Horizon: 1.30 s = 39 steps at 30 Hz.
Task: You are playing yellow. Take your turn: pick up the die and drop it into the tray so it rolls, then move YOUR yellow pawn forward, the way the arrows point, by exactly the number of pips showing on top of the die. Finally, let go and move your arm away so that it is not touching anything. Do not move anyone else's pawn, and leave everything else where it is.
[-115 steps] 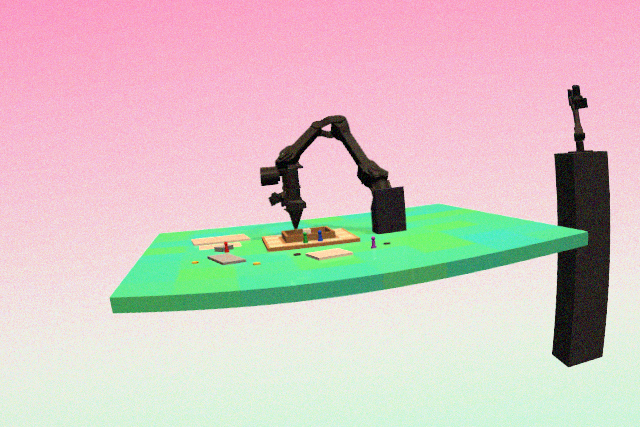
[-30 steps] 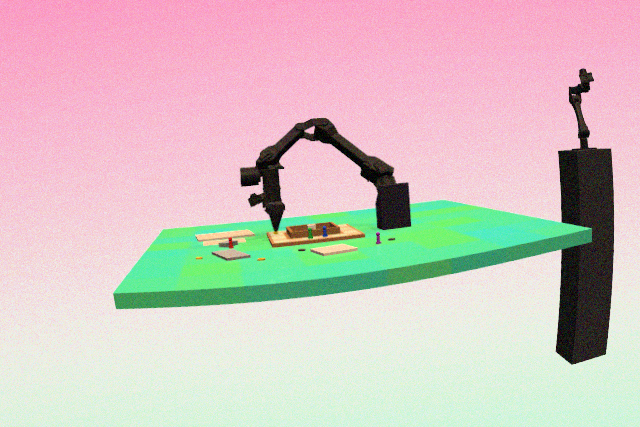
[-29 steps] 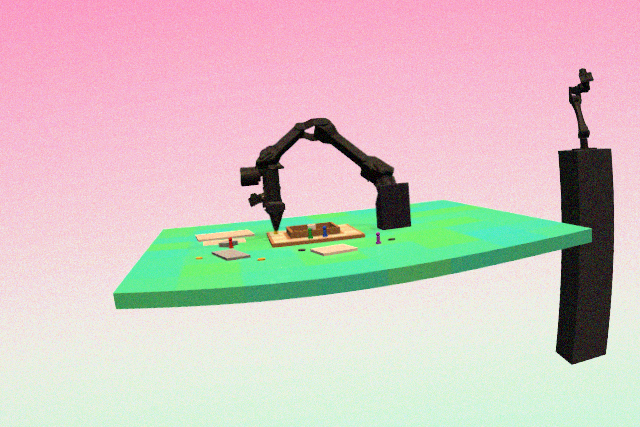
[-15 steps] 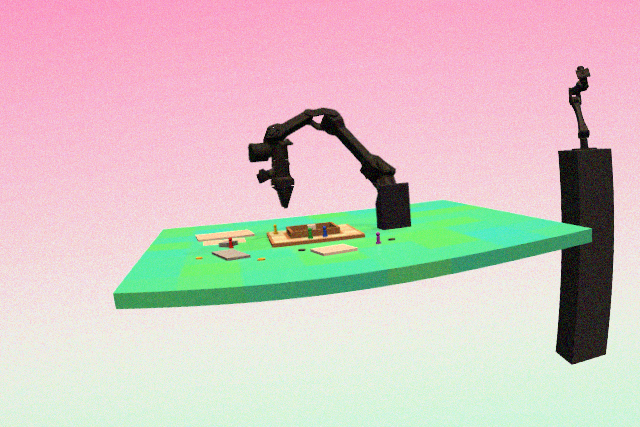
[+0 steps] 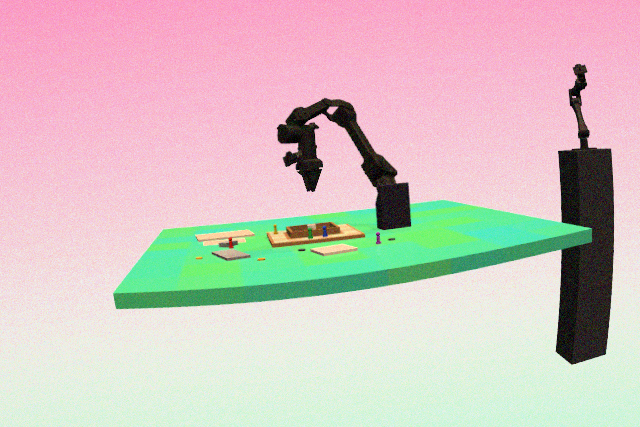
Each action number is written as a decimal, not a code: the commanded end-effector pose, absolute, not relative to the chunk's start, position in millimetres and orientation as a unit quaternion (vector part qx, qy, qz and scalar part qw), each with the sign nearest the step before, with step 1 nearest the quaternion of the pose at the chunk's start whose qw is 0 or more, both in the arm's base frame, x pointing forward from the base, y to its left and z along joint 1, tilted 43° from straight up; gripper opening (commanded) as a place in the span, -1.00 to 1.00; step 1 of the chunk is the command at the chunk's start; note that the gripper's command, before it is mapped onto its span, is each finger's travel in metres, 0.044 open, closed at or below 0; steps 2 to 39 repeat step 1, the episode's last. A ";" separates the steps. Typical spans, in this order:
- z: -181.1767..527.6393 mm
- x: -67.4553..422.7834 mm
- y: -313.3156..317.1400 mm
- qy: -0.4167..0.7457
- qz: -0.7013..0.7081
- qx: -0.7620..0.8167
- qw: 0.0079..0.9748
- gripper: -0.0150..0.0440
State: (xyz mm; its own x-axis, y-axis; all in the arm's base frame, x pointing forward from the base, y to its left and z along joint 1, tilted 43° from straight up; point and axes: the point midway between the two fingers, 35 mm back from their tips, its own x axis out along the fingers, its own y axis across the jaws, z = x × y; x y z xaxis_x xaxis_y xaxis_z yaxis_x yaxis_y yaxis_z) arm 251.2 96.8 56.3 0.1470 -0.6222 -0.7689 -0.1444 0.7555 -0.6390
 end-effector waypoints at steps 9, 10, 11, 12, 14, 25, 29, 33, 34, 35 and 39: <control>56.0 251.9 97.1 0.630 -0.171 -0.308 0.693 1.00; 56.0 251.9 97.1 0.630 -0.171 -0.308 0.693 1.00; 56.0 251.9 97.1 0.630 -0.171 -0.308 0.693 1.00; 56.0 251.9 97.1 0.630 -0.171 -0.308 0.693 1.00; 56.0 251.9 97.1 0.630 -0.171 -0.308 0.693 1.00; 56.0 251.9 97.1 0.630 -0.171 -0.308 0.693 1.00; 56.0 251.9 97.1 0.630 -0.171 -0.308 0.693 1.00; 56.0 251.9 97.1 0.630 -0.171 -0.308 0.693 1.00; 56.0 251.9 97.1 0.630 -0.171 -0.308 0.693 1.00; 56.0 251.9 97.1 0.630 -0.171 -0.308 0.693 1.00; 56.0 251.9 97.1 0.630 -0.171 -0.308 0.693 1.00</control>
